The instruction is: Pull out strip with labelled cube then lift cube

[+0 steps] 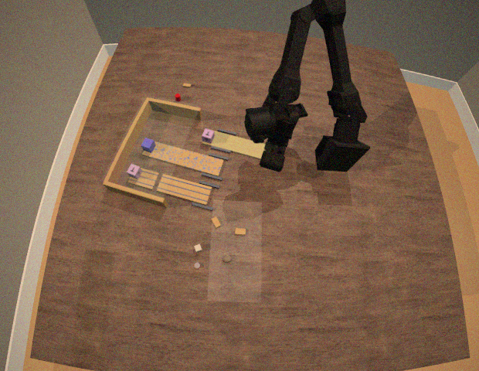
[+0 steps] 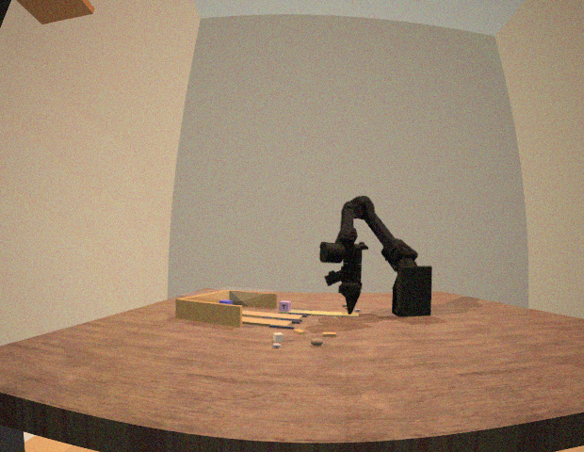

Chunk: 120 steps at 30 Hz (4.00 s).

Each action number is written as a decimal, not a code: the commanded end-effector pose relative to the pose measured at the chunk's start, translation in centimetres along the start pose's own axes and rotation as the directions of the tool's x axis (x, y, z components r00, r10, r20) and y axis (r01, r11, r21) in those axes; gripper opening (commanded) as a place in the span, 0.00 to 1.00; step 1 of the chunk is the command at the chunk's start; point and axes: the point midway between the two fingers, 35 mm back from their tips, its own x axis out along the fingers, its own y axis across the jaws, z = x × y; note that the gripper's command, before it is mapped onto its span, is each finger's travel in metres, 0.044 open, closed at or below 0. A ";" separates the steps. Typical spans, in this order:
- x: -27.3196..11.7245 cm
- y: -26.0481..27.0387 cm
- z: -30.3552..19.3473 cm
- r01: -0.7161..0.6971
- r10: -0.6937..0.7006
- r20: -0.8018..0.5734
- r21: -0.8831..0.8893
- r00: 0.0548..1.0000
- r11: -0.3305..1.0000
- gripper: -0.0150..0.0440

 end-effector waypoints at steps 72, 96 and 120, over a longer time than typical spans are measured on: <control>-4.8 0.3 11.6 0.003 -0.002 -0.019 0.051 1.000 0.999 1.00; -5.9 0.5 20.5 0.003 -0.002 -0.016 0.054 1.000 0.999 1.00; -2.4 0.5 20.6 0.003 -0.002 -0.015 0.054 1.000 0.999 0.68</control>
